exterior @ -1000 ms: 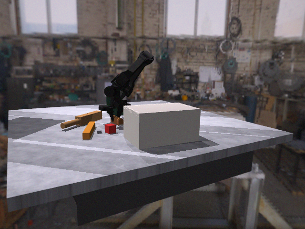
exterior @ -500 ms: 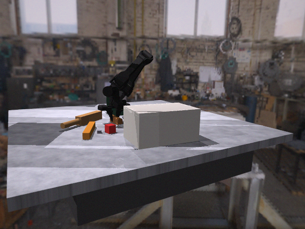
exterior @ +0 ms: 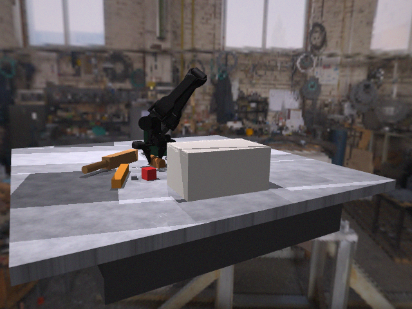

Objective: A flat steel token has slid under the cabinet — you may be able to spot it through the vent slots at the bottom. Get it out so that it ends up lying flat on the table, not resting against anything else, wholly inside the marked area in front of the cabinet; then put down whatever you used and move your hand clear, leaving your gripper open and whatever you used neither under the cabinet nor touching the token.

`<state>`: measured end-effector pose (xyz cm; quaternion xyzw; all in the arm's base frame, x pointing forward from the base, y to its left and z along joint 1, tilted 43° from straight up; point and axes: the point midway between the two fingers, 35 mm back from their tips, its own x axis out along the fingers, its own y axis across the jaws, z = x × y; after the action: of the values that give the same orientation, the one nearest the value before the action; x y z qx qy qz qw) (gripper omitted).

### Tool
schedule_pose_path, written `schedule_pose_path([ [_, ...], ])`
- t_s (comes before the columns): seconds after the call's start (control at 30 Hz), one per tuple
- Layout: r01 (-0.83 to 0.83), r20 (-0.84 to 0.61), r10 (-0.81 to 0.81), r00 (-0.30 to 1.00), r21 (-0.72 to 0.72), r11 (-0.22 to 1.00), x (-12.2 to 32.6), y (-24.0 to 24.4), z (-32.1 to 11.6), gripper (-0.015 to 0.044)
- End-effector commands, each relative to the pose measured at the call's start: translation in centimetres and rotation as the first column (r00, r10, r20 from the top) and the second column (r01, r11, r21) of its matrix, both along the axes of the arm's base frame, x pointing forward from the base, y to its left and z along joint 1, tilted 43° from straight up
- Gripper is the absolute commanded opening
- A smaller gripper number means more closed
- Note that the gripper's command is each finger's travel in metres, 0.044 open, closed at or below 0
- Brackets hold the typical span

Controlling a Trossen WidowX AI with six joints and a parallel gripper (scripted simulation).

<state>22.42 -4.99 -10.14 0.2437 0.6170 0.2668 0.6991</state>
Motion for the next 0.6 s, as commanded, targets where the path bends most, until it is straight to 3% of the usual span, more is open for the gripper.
schedule_pose_path([
  [0.0,-0.001,-0.001,0.001,1.000,-0.001,1.000,0.00,0.00,0.00,0.0270],
  [0.5,0.000,-0.002,0.000,1.000,0.000,1.000,-0.31,0.24,-0.26,0.0270],
  [0.57,0.000,0.002,0.000,1.000,-0.002,1.000,-0.02,0.02,-0.06,0.0217],
])
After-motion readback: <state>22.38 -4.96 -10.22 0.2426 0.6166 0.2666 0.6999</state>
